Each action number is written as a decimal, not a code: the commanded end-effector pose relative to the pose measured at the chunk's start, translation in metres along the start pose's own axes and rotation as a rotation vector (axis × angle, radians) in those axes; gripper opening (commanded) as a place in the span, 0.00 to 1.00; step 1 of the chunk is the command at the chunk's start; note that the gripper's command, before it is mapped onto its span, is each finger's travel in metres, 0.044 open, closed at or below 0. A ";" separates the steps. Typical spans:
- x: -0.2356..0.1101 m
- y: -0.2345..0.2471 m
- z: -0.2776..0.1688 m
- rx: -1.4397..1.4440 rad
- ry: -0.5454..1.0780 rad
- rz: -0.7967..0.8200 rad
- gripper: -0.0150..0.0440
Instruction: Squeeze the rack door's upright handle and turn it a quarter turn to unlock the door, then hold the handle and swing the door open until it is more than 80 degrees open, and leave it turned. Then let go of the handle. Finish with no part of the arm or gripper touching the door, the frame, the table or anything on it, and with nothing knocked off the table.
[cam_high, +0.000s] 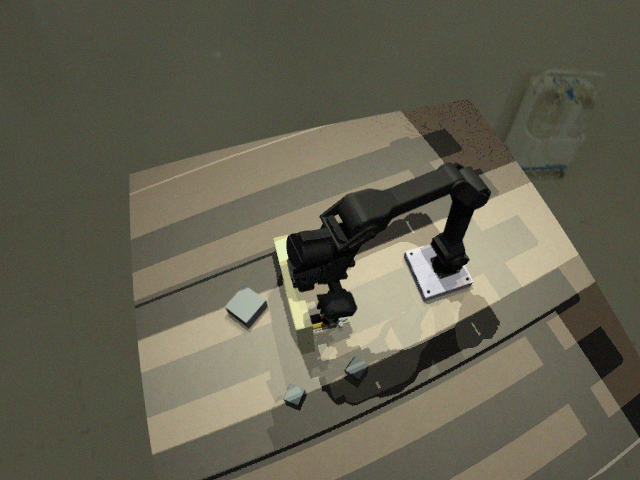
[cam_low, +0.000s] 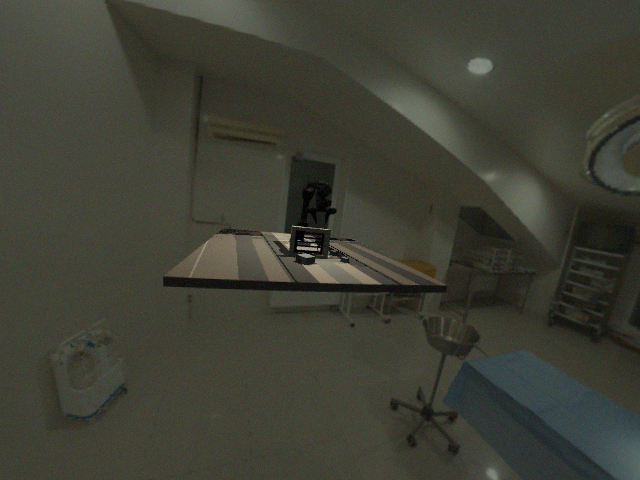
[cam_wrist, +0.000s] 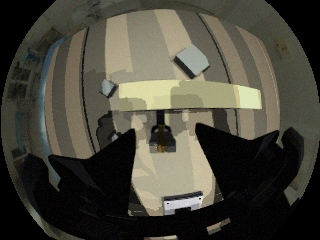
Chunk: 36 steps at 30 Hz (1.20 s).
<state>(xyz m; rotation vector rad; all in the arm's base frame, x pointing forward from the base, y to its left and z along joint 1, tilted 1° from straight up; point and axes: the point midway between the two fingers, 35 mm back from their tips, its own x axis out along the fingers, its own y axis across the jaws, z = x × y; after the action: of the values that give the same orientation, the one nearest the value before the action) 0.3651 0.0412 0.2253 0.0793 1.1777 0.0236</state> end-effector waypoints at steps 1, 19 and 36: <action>0.004 0.001 -0.005 0.011 0.099 -0.018 0.75; 0.006 0.005 -0.023 0.028 0.338 -0.060 0.75; 0.031 0.004 -0.029 0.028 0.340 -0.056 0.75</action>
<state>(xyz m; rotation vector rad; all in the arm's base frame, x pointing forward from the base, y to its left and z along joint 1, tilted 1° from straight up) 0.3502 0.0488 0.1934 0.0663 1.5129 -0.0260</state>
